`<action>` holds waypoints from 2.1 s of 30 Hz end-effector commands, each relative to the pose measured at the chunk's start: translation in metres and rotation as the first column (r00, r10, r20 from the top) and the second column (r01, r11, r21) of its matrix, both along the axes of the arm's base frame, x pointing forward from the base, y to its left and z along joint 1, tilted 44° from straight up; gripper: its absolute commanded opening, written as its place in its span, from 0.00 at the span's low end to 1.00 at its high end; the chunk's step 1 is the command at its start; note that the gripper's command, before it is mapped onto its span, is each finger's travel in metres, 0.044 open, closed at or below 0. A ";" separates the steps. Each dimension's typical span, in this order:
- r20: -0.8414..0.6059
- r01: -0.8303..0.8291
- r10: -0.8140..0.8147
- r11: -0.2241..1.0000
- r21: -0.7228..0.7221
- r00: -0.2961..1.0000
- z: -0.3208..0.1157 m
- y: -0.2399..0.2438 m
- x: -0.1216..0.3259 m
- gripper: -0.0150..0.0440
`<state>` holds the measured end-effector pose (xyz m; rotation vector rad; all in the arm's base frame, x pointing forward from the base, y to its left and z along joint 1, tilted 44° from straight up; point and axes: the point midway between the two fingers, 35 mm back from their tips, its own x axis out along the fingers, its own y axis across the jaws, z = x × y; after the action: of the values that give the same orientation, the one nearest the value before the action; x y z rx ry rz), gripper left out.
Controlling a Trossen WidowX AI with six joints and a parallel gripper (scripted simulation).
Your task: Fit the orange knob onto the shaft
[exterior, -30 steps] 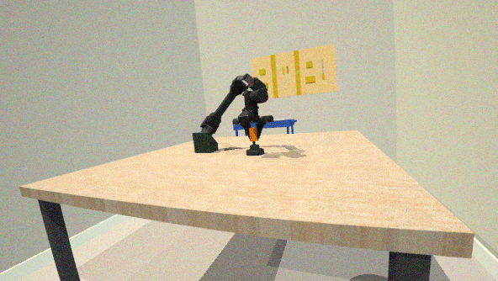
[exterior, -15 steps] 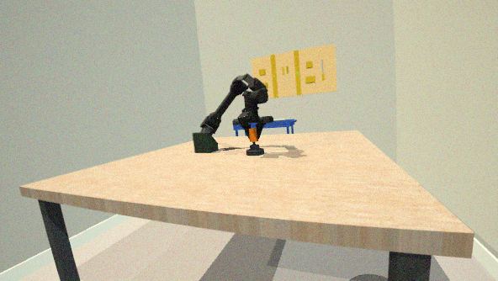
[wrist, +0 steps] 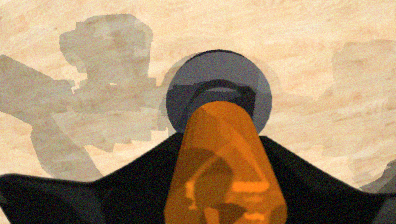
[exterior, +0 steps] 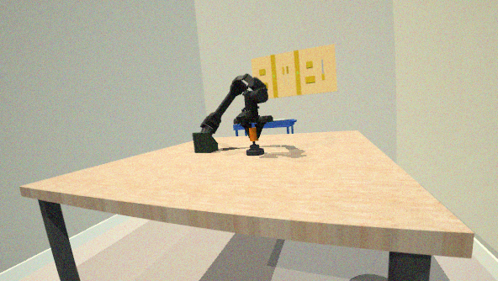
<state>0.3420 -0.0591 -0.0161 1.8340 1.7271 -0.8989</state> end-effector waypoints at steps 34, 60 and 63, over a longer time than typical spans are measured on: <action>-0.125 0.137 -0.137 0.991 -0.010 0.983 0.001 -0.001 0.001 0.25; -0.207 0.224 -0.224 0.974 -0.026 0.952 -0.003 0.002 0.000 0.25; -0.207 0.224 -0.224 0.974 -0.026 0.952 -0.001 0.001 0.000 0.25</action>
<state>0.3412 -0.0573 -0.0183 2.0207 1.6599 -1.2201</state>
